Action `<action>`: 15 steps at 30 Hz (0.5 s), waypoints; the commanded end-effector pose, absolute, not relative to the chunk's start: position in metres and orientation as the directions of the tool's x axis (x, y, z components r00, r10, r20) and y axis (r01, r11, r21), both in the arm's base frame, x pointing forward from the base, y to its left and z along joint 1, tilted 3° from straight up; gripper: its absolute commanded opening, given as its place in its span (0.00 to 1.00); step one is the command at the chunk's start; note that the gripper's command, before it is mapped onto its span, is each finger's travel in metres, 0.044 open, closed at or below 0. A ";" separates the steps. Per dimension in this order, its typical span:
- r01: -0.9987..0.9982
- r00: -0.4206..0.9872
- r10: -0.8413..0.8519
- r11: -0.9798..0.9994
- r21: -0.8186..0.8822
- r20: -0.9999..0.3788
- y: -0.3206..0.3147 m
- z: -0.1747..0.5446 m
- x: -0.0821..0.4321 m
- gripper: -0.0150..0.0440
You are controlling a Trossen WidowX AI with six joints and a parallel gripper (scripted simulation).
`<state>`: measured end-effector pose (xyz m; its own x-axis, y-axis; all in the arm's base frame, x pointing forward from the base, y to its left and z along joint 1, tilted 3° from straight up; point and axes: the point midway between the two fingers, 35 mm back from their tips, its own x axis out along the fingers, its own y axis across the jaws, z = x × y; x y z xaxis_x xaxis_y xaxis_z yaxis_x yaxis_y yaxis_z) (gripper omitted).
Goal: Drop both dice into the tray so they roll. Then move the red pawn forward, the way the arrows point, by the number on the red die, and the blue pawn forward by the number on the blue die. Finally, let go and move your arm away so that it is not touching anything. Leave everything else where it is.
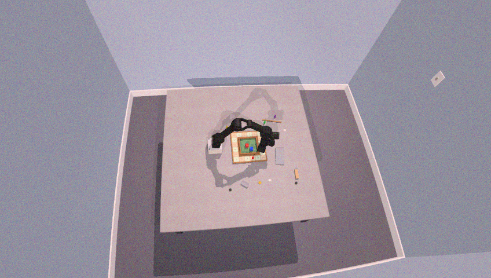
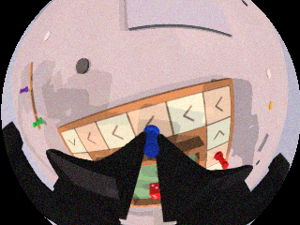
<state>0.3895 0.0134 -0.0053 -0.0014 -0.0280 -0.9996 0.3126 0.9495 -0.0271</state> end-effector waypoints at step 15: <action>0.319 -0.007 -0.024 0.947 -0.026 -1.000 0.013 -0.029 0.388 0.25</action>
